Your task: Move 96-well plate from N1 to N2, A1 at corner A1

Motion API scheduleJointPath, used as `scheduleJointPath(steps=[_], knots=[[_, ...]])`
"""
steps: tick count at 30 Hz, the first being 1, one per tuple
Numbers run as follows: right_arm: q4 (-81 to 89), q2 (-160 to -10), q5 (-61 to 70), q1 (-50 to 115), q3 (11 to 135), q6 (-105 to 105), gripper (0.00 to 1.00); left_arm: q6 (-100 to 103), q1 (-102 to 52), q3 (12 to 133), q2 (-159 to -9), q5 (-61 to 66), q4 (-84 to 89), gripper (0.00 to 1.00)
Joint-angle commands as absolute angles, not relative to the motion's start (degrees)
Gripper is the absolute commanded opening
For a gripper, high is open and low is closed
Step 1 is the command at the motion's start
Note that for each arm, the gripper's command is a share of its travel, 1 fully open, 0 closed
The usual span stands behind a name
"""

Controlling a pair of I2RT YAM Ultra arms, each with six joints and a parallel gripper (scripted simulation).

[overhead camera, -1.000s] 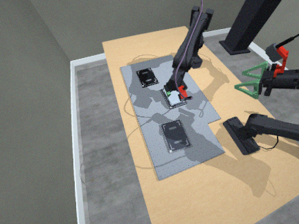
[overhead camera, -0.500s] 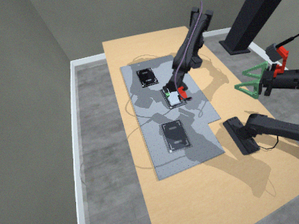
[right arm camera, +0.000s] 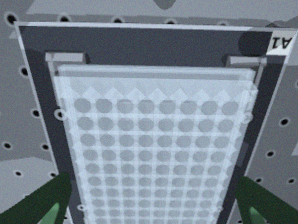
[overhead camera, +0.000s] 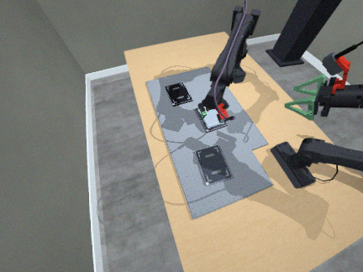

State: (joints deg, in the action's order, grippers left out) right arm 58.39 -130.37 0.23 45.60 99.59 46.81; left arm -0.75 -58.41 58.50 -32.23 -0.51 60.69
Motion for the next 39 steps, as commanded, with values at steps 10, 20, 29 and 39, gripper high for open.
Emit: scheduleJointPath(steps=[10, 20, 29, 39], knots=[[63.36, -127.81, 0.33, 44.91, 103.67, 47.51, 1.0, -0.77, -58.15, 59.97, -32.19, -0.54, 60.55, 1.0], [76.94, -127.56, 0.28, 44.96, 115.75, 47.76, 1.0, -0.77, -58.15, 59.97, -32.19, -0.54, 60.55, 1.0], [75.22, -126.54, 0.51, 44.52, 116.55, 45.84, 1.0, -0.77, -58.15, 59.97, -32.19, -0.54, 60.55, 1.0], [61.67, -110.61, 1.25, 39.76, 99.88, 40.71, 1.0, -1.03, -57.77, 59.9, -33.72, -0.19, 57.93, 1.0]])
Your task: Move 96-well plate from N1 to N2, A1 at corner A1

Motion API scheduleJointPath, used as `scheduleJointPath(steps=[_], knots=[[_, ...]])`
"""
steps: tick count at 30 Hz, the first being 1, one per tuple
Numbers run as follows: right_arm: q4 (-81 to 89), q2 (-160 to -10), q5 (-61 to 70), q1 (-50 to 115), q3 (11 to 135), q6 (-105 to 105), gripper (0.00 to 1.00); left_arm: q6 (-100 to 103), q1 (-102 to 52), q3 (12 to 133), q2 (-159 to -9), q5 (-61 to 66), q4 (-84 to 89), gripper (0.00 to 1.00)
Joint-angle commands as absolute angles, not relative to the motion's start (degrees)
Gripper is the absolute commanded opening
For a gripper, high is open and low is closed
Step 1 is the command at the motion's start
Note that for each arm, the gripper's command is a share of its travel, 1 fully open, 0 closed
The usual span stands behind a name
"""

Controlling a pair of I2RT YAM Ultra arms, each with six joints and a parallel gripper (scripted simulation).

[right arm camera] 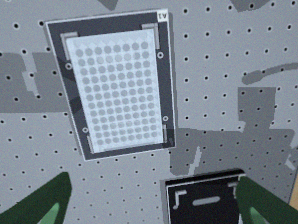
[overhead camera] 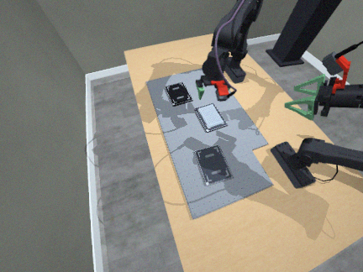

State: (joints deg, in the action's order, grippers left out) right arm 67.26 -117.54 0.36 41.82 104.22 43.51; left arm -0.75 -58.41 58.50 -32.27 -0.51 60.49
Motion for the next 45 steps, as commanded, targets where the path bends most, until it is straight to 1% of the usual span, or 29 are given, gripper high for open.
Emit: scheduleJointPath(steps=[1, 5, 12, 15, 20, 24, 30, 32, 37, 45], knots=[[60.07, -108.2, 1.32, 38.82, 97.21, 39.99, 1.0, -1.12, -57.71, 59.82, -34.52, -0.04, 56.87, 1.0], [54.29, -98.09, 1.76, 35.32, 88.26, 37.84, 1.0, -1.29, -57.48, 59.28, -38.98, 0.26, 52.75, 1.0], [44.61, -83.94, 3.23, 28.92, 77.64, 33.62, 1.0, -1.42, -57.21, 58.34, -50.19, 0.48, 44.48, 1.0], [43.25, -82.11, 3.48, 27.92, 76.36, 32.91, 1.0, -1.44, -57.18, 58.23, -51.91, 0.51, 43.37, 1.0], [34.81, -72.01, 4.98, 21.38, 69.67, 27.88, 1.0, -1.54, -56.93, 56.75, -61.85, 0.72, 36.94, 1.0], [29.36, -66.77, 6.28, 16.9, 66.37, 24.32, 1.0, -1.6, -56.82, 56.82, -68.02, 0.81, 32.92, 1.0], [19.72, -61.17, 6.67, 10.11, 62.84, 16.64, 1.0, -1.69, -56.63, 56.35, -76.97, 0.95, 26.93, 1.0], [19.72, -61.17, 6.67, 10.11, 62.84, 16.64, 1.0, -1.69, -56.63, 56.35, -76.97, 0.95, 26.93, 1.0], [9.73, -58.13, 4.68, 4.53, 60.34, 8.02, 1.0, -1.76, -56.44, 55.73, -84.71, 1.12, 21.72, 1.0], [0.37, -59.33, 0.57, -0.07, 60.07, -0.01, 1.0, -1.79, -56.27, 56.03, -92.77, 1.22, 18.07, 1.0]])
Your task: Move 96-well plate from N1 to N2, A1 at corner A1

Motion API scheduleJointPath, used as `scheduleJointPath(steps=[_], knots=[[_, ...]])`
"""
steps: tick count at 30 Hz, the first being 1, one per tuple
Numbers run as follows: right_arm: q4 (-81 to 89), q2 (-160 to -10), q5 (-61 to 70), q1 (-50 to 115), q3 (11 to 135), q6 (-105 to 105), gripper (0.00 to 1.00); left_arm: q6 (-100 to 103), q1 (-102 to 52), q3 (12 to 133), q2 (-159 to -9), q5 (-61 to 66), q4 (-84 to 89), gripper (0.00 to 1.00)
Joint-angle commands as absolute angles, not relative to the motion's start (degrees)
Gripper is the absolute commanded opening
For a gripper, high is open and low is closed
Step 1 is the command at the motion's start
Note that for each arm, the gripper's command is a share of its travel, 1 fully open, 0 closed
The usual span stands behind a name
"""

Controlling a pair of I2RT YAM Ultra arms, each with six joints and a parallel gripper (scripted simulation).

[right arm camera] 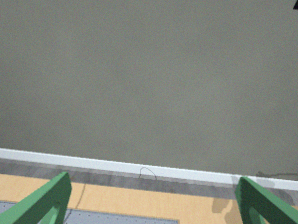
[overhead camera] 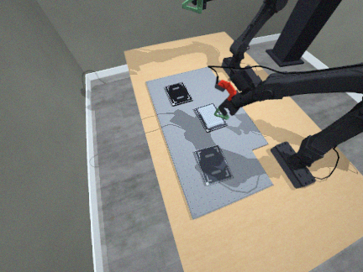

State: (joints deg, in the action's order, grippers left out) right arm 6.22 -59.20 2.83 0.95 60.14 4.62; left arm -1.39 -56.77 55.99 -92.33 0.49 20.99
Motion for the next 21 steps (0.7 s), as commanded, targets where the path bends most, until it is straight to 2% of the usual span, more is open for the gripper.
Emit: scheduleJointPath(steps=[1, 21], knots=[[-0.26, -59.6, 0.15, -0.33, 60.15, -0.46, 1.0, -1.77, -56.28, 56.07, -93.23, 1.22, 18.84, 1.0], [3.3, -59.17, 0.17, 0.49, 60.35, 0.1, 1.0, -2.96, -56.24, 57.1, -92.95, 1.52, 21.12, 1.0]])
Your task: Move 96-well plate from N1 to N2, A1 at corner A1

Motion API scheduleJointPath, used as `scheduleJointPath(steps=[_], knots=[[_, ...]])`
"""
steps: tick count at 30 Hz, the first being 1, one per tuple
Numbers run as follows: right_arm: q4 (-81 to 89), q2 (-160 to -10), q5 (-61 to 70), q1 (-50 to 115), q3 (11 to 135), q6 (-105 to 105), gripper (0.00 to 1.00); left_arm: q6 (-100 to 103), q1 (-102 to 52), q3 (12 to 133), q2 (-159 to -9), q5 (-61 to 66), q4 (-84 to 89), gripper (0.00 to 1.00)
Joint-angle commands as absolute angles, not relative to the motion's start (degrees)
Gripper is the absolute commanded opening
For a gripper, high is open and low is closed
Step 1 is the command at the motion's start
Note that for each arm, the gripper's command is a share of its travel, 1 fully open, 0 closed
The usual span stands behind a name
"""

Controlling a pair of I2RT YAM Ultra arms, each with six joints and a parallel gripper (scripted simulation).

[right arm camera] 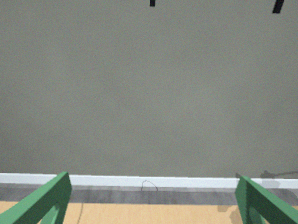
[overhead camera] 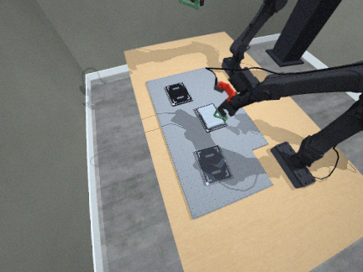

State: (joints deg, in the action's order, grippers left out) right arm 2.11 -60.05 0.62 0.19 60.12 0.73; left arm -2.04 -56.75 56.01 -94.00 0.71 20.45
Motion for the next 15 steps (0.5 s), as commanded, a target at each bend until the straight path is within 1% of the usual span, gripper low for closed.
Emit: scheduleJointPath(steps=[1, 5, 15], knots=[[5.3, -58.92, 0.32, 1.02, 60.63, 0.16, 1.0, -3.71, -56.2, 57.44, -93.17, 1.74, 22.2, 1.0], [15.28, -56.5, 2.09, 4.54, 61.68, 0.61, 1.0, -7.67, -55.84, 60.63, -95.75, 2.69, 27.78, 1.0], [46.36, -45.6, 5.73, 20.03, 65.31, 2.75, 1.0, -20.76, -55.31, 79.0, -107.84, 2.92, 47.84, 1.0]])
